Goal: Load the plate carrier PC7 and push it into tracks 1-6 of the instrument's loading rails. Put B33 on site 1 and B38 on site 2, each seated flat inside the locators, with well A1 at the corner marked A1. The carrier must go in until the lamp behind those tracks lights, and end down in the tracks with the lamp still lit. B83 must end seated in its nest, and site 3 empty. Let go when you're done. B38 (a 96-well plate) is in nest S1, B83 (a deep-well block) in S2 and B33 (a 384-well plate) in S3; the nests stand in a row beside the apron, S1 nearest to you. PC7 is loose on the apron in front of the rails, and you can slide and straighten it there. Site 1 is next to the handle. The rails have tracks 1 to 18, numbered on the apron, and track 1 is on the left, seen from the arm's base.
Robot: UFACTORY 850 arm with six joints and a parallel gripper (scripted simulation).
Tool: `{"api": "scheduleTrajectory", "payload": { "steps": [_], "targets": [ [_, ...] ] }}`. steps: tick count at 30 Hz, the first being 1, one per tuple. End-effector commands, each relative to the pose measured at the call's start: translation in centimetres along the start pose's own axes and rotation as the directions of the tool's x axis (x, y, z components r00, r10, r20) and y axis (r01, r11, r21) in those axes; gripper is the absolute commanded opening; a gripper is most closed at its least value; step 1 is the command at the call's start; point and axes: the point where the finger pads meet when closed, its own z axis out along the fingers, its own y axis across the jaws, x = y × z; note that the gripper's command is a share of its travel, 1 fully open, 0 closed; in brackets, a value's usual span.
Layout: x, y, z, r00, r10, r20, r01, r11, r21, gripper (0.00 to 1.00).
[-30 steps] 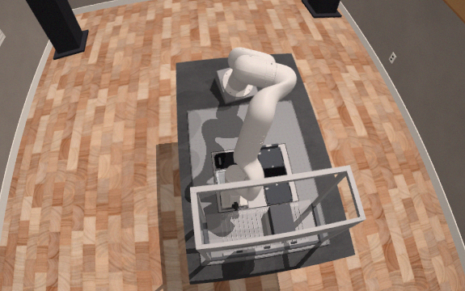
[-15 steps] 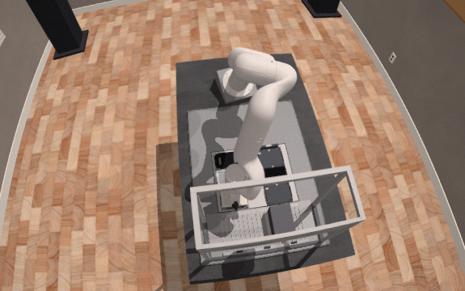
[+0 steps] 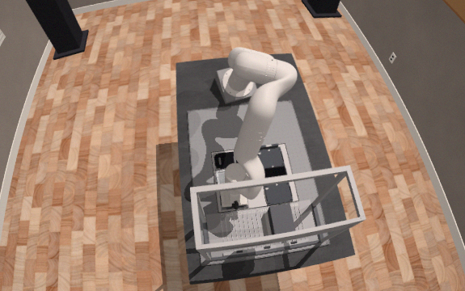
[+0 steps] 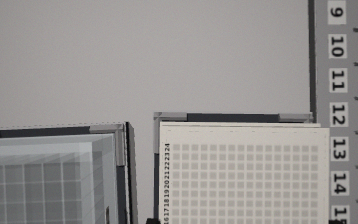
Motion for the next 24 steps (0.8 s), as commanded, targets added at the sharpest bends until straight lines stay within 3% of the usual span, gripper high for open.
{"api": "scheduleTrajectory", "payload": {
  "steps": [1, 24],
  "targets": [
    [0.0, 0.1, -0.1, 1.0, 0.0, 0.0, 0.0, 1.0, -0.002, 0.0],
    [0.0, 0.1, -3.6, 1.0, 0.0, 0.0, 0.0, 1.0, -0.002, 0.0]
  ]
}}
